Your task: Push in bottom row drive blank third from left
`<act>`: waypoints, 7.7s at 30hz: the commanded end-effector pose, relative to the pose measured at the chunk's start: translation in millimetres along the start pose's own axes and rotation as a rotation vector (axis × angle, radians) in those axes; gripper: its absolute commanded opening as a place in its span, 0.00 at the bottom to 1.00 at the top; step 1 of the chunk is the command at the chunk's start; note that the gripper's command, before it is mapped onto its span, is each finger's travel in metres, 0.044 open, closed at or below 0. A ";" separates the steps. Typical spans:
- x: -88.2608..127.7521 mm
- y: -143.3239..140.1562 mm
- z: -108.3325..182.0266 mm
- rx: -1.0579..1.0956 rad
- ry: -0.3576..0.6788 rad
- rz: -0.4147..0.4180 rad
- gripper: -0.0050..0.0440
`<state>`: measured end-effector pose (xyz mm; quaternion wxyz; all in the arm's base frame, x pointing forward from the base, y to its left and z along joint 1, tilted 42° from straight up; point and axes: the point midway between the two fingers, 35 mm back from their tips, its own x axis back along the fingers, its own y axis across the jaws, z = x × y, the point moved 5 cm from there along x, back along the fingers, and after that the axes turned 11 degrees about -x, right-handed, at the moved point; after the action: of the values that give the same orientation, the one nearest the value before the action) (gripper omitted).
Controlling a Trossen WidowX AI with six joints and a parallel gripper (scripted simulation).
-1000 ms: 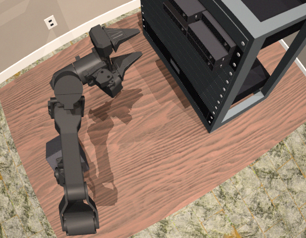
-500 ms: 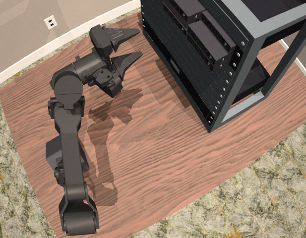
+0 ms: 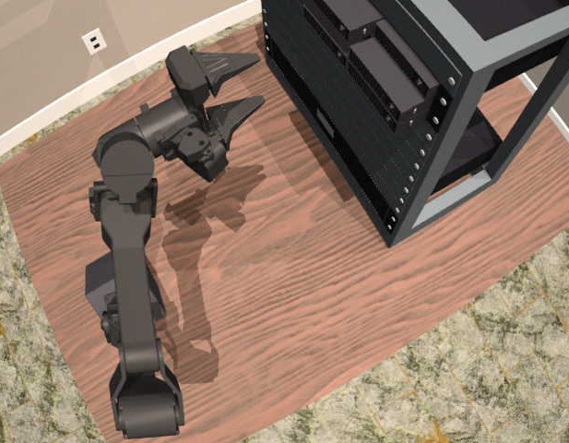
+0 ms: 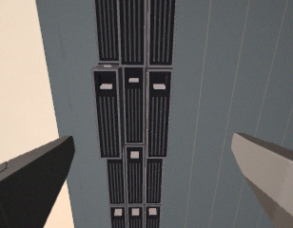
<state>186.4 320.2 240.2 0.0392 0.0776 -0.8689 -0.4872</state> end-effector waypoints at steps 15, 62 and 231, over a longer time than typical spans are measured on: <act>-2.0 6.4 -0.7 -0.017 -0.002 -0.009 0.00; -63.9 -11.7 26.3 -0.017 -0.002 -0.009 0.00; -150.2 -8.2 25.9 -0.017 -0.002 -0.009 0.00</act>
<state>324.5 359.3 212.8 0.0404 0.0711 -0.8703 -0.4856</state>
